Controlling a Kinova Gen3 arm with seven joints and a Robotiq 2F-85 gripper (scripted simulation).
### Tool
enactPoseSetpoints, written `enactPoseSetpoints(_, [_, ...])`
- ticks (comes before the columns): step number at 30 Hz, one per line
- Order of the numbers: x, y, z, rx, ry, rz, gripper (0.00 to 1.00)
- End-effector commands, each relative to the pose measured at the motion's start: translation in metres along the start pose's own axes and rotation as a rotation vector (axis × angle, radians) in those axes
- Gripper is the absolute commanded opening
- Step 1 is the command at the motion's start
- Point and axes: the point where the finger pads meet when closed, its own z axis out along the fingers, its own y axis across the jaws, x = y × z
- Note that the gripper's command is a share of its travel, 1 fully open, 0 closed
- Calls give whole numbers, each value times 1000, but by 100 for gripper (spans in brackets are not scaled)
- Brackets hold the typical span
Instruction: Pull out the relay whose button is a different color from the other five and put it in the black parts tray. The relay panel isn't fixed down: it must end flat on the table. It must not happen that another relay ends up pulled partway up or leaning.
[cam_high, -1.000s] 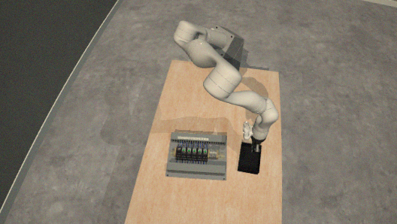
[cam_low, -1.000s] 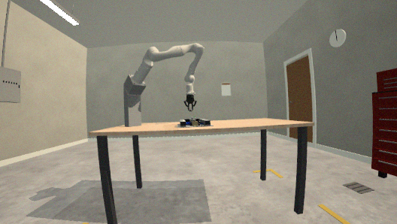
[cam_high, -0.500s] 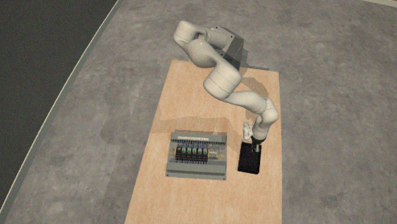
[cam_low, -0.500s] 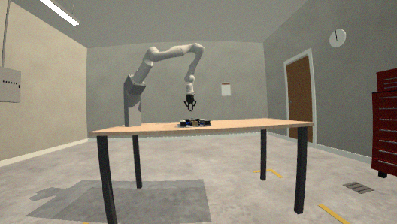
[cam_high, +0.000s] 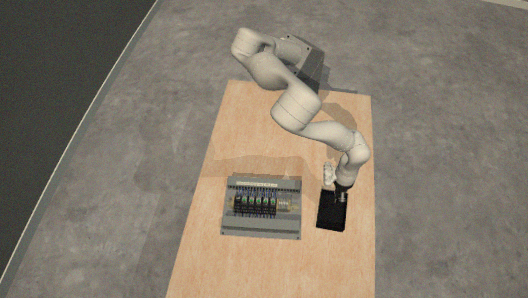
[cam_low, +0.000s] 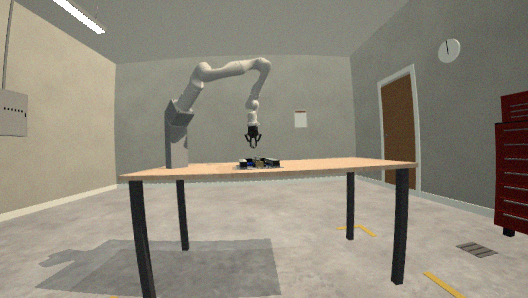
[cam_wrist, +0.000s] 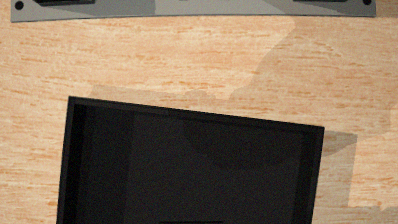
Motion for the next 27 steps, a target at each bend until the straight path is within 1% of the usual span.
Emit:
enactPoseSetpoints(1, [-1,0,2,-1,2,-5,0])
enactPoseSetpoints(12, [-1,-1,14,-1,2,-5,0])
enactPoseSetpoints(14, [-1,-1,14,-1,2,-5,0])
enactPoseSetpoints(27, [0,-1,43,-1,2,-5,0])
